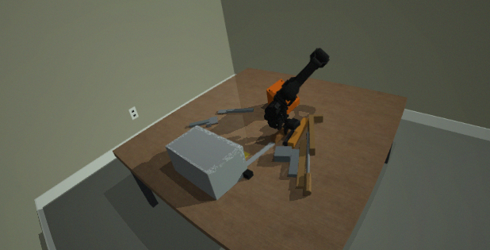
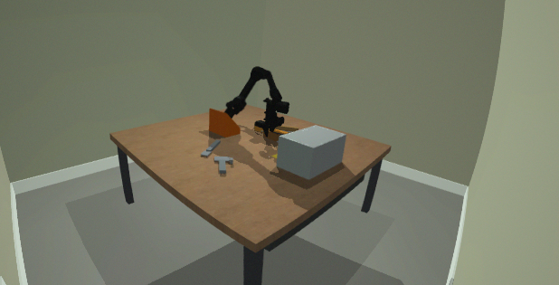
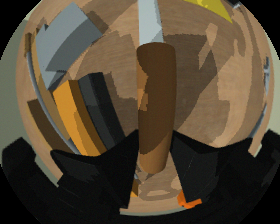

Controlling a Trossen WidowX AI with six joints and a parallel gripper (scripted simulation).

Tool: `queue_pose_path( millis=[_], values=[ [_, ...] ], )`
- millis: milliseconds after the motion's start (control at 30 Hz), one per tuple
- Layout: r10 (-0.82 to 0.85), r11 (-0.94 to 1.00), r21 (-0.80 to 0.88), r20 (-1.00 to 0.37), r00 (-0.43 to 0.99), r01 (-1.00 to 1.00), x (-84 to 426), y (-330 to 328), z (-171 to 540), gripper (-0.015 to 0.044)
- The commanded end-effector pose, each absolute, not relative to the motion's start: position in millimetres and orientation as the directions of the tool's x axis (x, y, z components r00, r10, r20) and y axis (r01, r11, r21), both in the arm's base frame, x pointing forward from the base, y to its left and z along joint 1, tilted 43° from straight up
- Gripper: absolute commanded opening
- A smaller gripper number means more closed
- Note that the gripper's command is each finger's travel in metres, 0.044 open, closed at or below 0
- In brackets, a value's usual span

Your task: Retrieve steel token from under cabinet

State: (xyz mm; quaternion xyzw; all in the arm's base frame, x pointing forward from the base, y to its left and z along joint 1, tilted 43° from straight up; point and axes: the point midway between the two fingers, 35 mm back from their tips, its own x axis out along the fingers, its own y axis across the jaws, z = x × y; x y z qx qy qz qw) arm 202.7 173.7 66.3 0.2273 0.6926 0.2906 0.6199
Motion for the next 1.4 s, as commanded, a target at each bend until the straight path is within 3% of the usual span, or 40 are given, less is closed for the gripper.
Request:
queue_pose_path(
  millis=[0,100,200,300,833,1367],
  values=[
    [0.675,0.728,0.684,-0.726,-0.128,-0.045,202.7,173.7,66.3,0.0131],
    [0.675,0.728,0.684,-0.726,-0.128,-0.045,202.7,173.7,66.3,0.0200],
    [0.675,0.727,0.685,-0.726,-0.128,-0.046,202.8,173.8,66.4,0.0200],
    [0.676,0.728,0.684,-0.727,-0.122,-0.046,202.7,173.8,66.4,0.0270],
    [0.676,0.728,0.685,-0.727,-0.122,-0.046,201.4,176.4,63.0,0.0270],
    [0.676,0.728,0.684,-0.727,-0.119,-0.047,202.9,174.2,64.5,0.0163]
  ],
)
